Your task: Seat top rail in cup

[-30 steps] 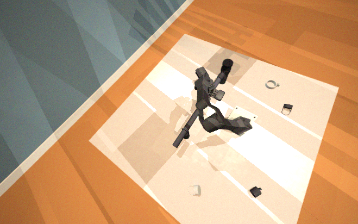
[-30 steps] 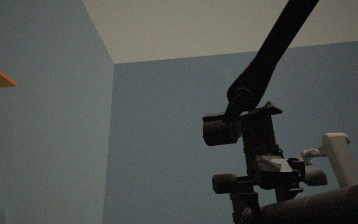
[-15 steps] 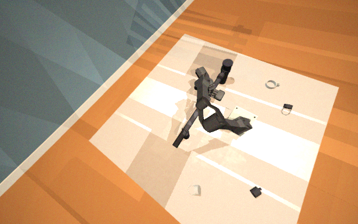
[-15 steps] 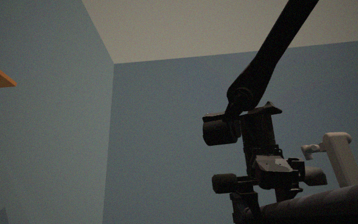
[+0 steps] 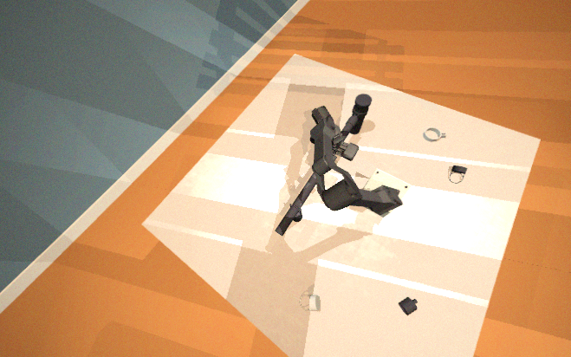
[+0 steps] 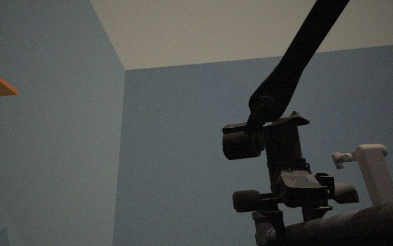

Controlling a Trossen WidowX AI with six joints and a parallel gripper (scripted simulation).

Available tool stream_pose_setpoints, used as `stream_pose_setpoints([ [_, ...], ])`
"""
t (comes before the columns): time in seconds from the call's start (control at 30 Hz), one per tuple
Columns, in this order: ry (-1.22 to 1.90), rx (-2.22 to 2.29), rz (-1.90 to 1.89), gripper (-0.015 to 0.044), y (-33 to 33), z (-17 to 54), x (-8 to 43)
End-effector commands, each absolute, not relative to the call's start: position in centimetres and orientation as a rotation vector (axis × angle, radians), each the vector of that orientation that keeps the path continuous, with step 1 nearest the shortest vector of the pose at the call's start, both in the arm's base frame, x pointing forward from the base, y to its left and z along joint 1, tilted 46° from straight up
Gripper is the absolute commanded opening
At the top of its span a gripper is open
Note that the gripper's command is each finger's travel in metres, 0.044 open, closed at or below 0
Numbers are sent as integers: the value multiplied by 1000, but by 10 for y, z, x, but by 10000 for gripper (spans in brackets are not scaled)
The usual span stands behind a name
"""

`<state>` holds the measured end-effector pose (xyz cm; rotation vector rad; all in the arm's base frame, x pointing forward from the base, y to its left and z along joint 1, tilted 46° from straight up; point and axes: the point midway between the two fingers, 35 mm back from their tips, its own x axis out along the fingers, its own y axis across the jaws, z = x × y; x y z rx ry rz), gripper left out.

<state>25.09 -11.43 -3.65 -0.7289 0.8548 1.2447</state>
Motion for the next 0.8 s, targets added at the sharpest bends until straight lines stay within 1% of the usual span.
stream_pose_setpoints([
  [0.0,864,-738,1240,0,-119,-37,250],
  [0.77,855,-729,1245,0,-120,-41,250],
])
